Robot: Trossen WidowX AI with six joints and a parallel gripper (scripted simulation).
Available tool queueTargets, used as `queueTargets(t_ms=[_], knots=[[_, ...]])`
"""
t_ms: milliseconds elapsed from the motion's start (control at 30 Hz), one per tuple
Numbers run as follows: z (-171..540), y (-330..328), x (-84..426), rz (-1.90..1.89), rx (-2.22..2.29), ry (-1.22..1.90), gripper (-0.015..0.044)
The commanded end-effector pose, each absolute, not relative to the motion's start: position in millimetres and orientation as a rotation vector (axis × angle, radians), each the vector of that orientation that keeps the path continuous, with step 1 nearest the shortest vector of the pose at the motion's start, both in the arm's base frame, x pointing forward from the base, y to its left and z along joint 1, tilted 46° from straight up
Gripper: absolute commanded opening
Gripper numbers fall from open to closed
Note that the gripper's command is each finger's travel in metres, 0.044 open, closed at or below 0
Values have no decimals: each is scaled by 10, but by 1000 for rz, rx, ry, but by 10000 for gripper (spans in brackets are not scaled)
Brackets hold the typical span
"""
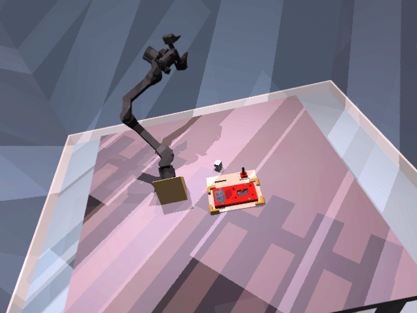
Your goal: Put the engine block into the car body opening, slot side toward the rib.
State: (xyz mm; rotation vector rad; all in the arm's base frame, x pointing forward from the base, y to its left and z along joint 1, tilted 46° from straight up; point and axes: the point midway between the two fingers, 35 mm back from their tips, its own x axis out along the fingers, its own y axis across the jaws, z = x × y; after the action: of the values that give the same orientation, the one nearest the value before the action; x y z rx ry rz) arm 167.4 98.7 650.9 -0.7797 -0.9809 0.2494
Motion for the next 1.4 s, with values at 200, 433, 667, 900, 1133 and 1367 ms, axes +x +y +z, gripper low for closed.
queueTargets(t_ms=[200,433,667,900,1133,1367], knots=[[6011,1110,2278,403,-701,-743,440],[5625,1155,2633,488,-631,-572,440],[5211,1174,2934,557,-549,-396,440],[4759,1173,3188,613,-451,-211,440],[4292,1154,3371,652,-339,-20,440],[3932,1138,3433,666,-237,132,440]])
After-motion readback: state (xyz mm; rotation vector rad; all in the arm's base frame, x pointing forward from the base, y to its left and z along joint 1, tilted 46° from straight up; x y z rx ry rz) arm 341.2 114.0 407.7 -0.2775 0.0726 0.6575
